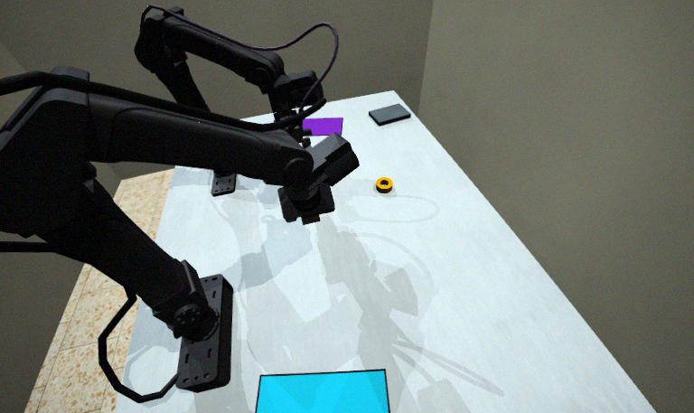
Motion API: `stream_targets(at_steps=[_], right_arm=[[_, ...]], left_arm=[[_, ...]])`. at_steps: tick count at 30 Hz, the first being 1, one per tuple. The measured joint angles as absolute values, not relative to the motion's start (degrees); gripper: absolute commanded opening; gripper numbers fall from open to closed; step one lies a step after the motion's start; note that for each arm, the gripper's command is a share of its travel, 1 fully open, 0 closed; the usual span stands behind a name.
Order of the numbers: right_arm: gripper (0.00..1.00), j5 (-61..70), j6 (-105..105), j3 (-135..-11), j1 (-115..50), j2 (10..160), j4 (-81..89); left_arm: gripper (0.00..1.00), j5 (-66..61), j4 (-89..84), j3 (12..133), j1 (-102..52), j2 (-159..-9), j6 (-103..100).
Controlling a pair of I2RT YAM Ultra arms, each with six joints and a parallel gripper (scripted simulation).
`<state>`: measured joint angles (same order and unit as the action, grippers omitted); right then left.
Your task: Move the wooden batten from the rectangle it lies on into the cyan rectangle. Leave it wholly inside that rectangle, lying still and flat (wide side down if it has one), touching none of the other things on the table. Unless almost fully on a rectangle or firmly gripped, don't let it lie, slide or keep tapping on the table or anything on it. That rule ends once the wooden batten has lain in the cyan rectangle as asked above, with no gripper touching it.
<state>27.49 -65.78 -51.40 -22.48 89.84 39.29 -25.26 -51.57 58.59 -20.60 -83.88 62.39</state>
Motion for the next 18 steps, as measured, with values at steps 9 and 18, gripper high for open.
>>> stream_targets(at_steps=[9,18], right_arm=[[0.47,27.49,-65.78,-51.4,-22.48,89.84,39.31],[0.37,27.51,-65.84,-51.4,-22.5,89.84,39.57]], left_arm=[[0.35,-25.23,-51.55,58.61,-20.6,-83.88,62.39],[0.35,-25.23,-51.37,58.61,-20.6,-83.88,62.15]])
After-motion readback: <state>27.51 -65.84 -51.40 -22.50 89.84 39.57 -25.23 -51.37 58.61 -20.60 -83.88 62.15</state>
